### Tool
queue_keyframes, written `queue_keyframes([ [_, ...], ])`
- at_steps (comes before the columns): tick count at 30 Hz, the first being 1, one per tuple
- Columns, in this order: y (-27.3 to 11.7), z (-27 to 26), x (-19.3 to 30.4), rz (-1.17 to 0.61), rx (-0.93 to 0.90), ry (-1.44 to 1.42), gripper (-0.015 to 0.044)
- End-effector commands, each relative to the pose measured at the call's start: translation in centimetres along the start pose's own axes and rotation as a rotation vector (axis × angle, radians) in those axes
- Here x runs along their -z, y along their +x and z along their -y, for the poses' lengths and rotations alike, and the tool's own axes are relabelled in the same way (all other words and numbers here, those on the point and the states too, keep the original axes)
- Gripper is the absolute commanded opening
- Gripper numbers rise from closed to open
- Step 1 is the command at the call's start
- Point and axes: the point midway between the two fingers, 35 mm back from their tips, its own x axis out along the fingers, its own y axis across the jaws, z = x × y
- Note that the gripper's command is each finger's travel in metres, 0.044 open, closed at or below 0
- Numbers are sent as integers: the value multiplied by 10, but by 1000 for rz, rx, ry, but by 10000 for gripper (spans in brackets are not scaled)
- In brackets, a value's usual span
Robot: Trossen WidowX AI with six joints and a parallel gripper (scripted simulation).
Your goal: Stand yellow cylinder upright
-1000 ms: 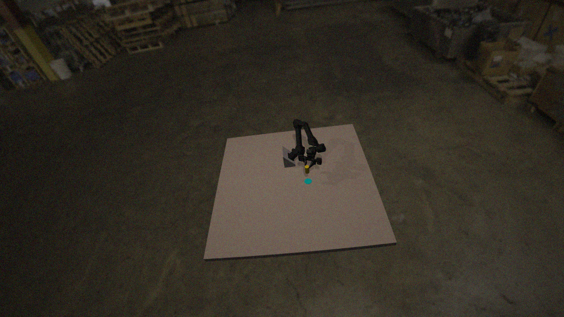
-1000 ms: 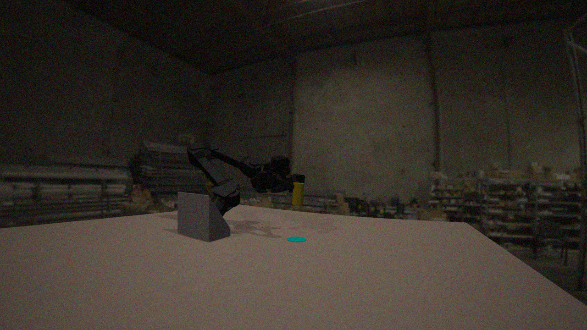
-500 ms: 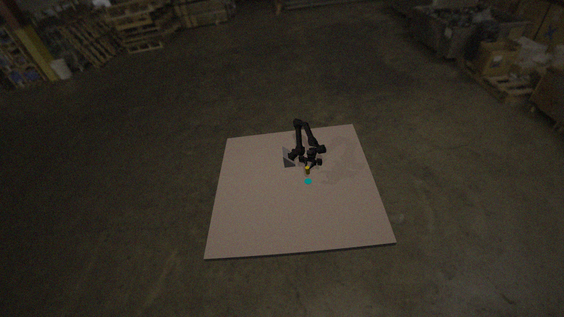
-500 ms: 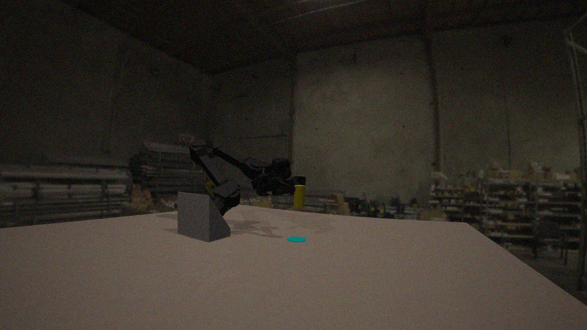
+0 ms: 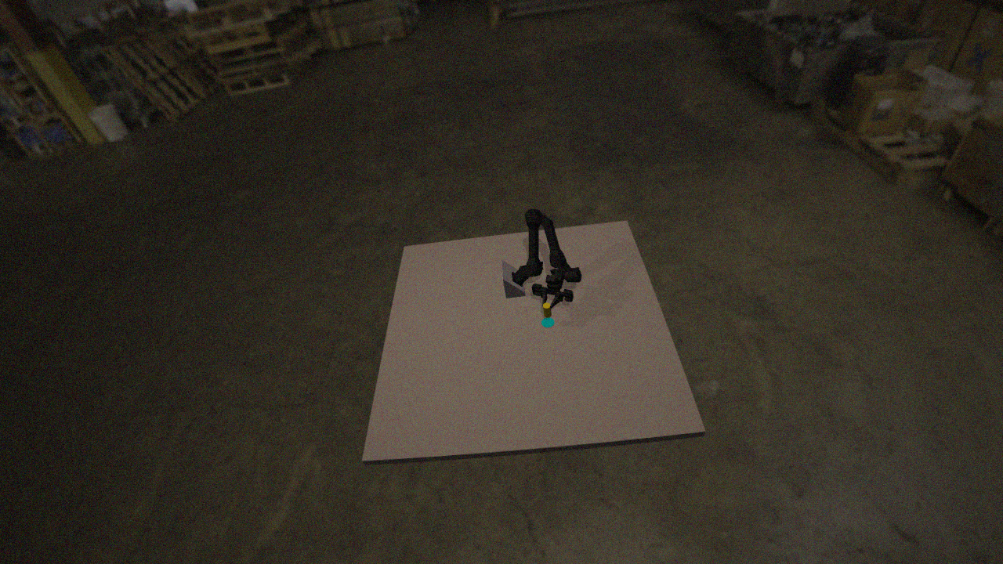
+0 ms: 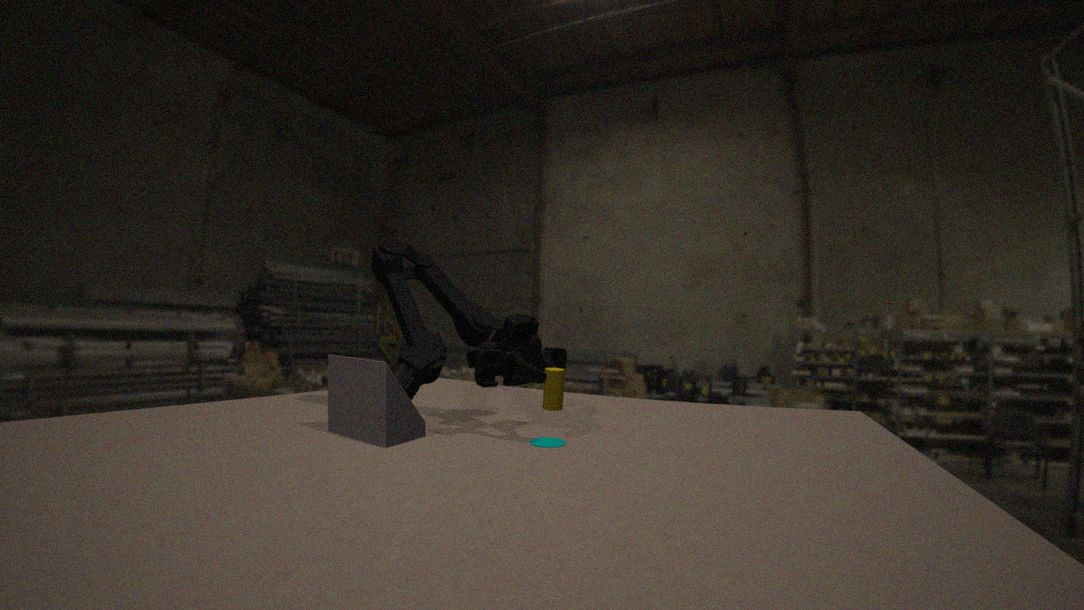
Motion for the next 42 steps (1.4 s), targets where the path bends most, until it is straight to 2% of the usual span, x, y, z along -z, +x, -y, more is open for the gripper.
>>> queue_keyframes([
  [1, 1, 3, 11, 6, 5, -5, 105],
  [22, 1, 6, 56, 9, -17, -9, 105],
  [34, 1, 6, 58, 9, -17, -9, 105],
  [42, 1, 6, 58, 9, -17, -9, 315],
])
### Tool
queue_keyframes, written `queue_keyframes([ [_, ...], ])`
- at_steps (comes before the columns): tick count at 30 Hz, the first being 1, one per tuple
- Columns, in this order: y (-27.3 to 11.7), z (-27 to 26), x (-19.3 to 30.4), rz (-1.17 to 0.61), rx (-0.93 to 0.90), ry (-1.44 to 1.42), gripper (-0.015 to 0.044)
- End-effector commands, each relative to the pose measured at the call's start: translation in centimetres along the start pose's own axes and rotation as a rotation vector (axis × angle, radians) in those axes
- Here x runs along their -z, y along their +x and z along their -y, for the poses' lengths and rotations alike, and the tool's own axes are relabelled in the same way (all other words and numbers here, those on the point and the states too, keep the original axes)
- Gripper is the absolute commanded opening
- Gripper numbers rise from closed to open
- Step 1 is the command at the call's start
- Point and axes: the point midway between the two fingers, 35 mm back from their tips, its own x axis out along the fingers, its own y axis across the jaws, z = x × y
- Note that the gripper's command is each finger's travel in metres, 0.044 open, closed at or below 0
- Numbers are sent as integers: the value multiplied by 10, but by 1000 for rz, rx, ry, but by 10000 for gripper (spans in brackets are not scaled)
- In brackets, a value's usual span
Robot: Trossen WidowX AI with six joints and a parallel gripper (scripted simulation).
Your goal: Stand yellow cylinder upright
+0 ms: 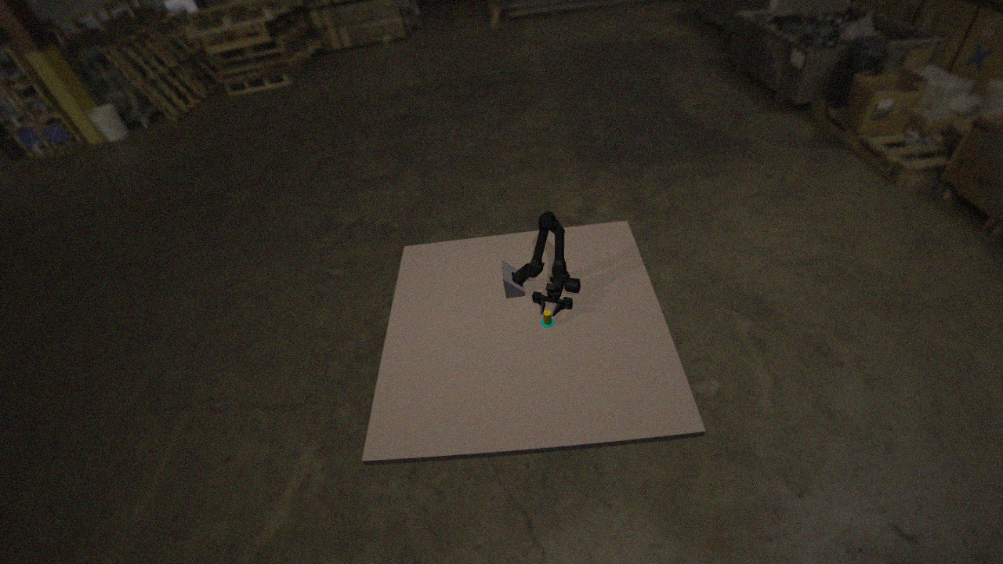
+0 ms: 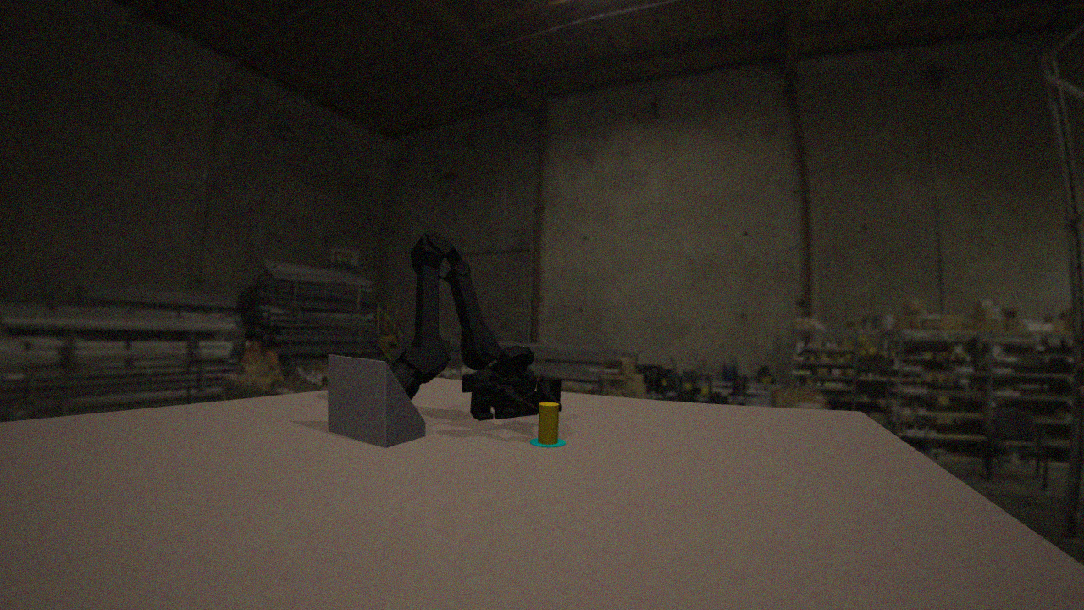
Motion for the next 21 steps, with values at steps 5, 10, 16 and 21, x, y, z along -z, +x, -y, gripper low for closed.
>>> queue_keyframes([
  [5, 0, 0, 0, 4, 0, 4, 400],
  [10, 1, -1, -6, 2, 6, 5, 400],
  [16, 2, -3, -32, -3, 18, 9, 400],
  [21, -1, -4, -53, -2, 17, 9, 400],
])
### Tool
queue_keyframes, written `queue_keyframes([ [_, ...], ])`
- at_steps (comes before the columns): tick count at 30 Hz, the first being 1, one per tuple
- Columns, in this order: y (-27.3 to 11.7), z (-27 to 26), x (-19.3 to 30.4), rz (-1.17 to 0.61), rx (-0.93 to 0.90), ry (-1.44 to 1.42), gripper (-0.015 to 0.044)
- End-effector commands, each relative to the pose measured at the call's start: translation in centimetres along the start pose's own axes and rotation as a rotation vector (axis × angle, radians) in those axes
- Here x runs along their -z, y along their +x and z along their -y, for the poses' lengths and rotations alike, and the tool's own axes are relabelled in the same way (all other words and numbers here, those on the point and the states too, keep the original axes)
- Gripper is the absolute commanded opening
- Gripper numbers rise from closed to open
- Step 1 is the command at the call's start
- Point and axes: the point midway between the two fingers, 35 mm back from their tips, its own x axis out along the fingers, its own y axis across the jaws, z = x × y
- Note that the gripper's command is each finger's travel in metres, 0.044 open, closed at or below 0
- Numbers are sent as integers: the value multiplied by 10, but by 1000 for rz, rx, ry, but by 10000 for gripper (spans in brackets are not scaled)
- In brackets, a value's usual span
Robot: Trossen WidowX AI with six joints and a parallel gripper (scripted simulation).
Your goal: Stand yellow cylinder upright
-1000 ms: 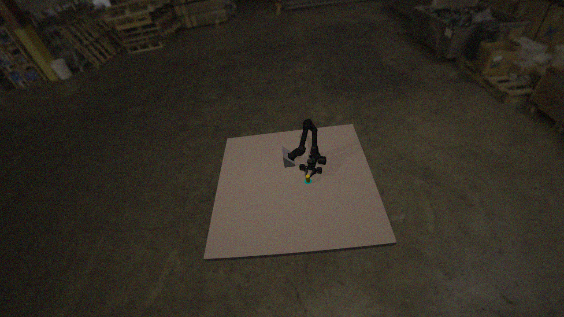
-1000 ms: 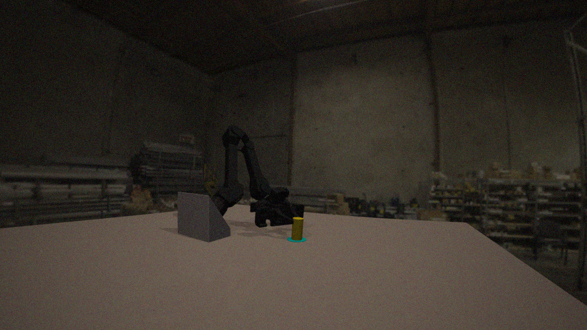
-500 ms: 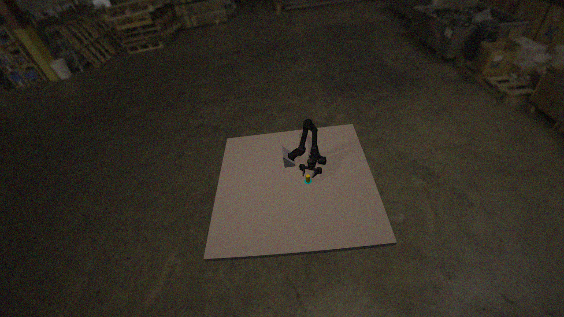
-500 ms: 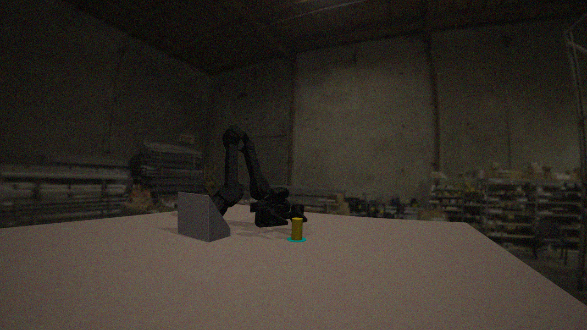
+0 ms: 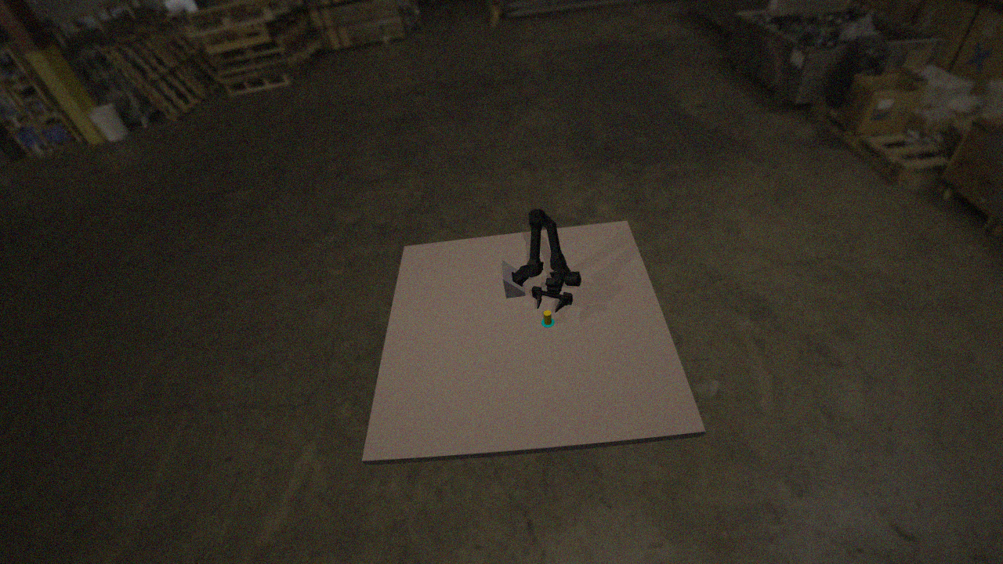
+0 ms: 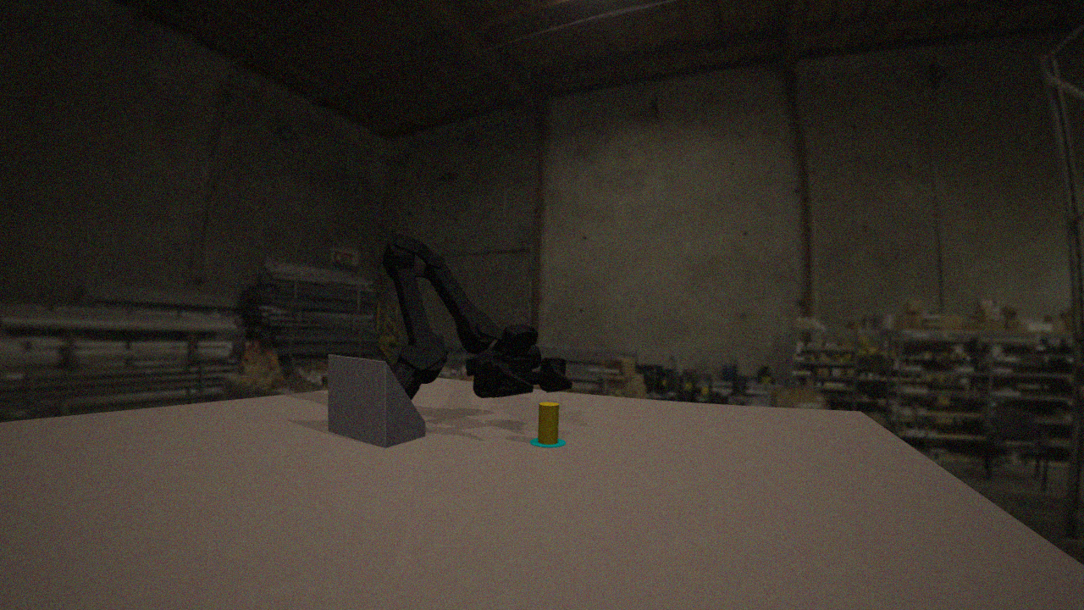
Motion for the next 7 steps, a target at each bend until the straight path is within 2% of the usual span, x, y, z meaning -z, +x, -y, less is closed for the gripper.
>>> queue_keyframes([
  [1, -3, -2, -18, 2, -8, 4, 400],
  [7, -10, 0, -44, 15, -22, -3, 400],
])
